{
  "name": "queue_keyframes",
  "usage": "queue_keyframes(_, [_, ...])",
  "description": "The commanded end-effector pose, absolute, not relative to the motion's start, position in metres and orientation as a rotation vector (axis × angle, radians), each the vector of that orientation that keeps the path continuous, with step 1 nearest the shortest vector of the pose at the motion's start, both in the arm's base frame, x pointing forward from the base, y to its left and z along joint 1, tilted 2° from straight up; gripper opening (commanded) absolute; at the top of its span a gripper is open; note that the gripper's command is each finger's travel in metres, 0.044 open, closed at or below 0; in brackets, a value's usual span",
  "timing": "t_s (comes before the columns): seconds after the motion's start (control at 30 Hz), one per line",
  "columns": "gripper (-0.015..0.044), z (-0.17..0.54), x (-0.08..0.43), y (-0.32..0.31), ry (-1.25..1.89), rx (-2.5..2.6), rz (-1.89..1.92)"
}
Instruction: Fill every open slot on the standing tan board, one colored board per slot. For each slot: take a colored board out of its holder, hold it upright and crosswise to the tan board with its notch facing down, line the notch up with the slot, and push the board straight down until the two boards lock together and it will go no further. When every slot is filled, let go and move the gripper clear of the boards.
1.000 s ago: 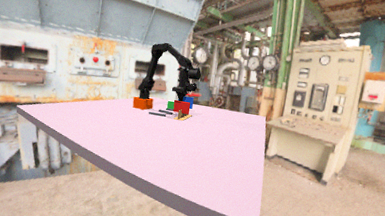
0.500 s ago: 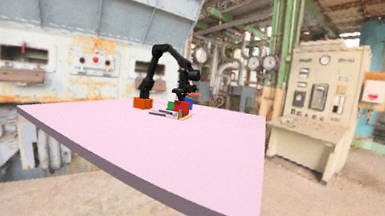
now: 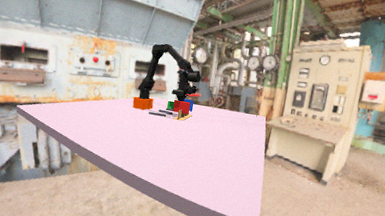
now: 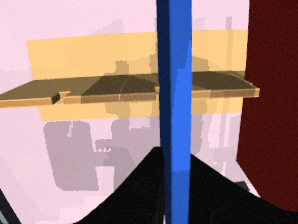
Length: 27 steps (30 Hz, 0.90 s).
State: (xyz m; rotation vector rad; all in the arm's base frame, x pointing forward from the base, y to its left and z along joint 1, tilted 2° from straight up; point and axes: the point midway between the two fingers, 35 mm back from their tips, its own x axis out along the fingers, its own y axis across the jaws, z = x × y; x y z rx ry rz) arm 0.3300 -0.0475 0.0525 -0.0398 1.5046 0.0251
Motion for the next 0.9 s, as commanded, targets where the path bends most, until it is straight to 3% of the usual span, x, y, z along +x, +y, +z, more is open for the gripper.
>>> queue_keyframes(0.0, [0.0000,0.0494,0.3284,-0.0469,1.508,-0.043,0.032])
queue_keyframes(0.87, [0.0000,0.0493,0.3264,-0.0464,1.508,-0.033,0.022])
